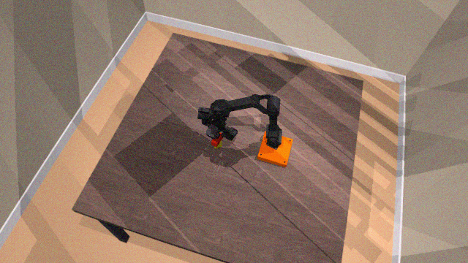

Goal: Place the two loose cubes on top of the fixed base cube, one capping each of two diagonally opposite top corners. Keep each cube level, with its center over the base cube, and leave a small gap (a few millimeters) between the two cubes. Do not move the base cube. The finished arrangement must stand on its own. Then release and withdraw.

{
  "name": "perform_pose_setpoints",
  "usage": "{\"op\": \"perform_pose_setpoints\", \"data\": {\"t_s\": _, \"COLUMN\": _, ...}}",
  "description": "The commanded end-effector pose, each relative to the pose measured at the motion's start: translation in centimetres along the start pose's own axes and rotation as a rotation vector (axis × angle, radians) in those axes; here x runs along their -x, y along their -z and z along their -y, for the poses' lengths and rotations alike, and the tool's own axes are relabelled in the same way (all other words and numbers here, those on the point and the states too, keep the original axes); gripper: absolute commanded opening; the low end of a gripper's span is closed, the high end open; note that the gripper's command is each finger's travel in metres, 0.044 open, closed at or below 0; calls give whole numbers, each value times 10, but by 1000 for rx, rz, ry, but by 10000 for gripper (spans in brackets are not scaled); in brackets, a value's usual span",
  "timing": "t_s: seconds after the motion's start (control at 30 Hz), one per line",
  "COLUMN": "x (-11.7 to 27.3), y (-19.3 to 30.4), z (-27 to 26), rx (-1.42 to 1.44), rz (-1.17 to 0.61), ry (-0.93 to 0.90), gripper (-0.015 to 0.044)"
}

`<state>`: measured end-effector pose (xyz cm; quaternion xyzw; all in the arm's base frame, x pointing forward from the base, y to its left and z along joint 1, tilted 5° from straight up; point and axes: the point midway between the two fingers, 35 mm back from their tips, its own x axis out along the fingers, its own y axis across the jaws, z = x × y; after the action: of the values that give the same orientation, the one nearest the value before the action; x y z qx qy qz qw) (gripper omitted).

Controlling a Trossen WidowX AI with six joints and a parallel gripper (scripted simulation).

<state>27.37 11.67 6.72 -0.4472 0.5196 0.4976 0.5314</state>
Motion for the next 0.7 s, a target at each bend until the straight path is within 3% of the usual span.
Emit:
{"op": "perform_pose_setpoints", "data": {"t_s": 0.0, "x": 8, "y": 0, "z": 1, "rx": 3, "rz": 3, "ry": 6, "gripper": 205}}
{"op": "perform_pose_setpoints", "data": {"t_s": 0.67, "x": 44, "y": 0, "z": 1, "rx": 3, "rz": 3, "ry": 6, "gripper": 205}}
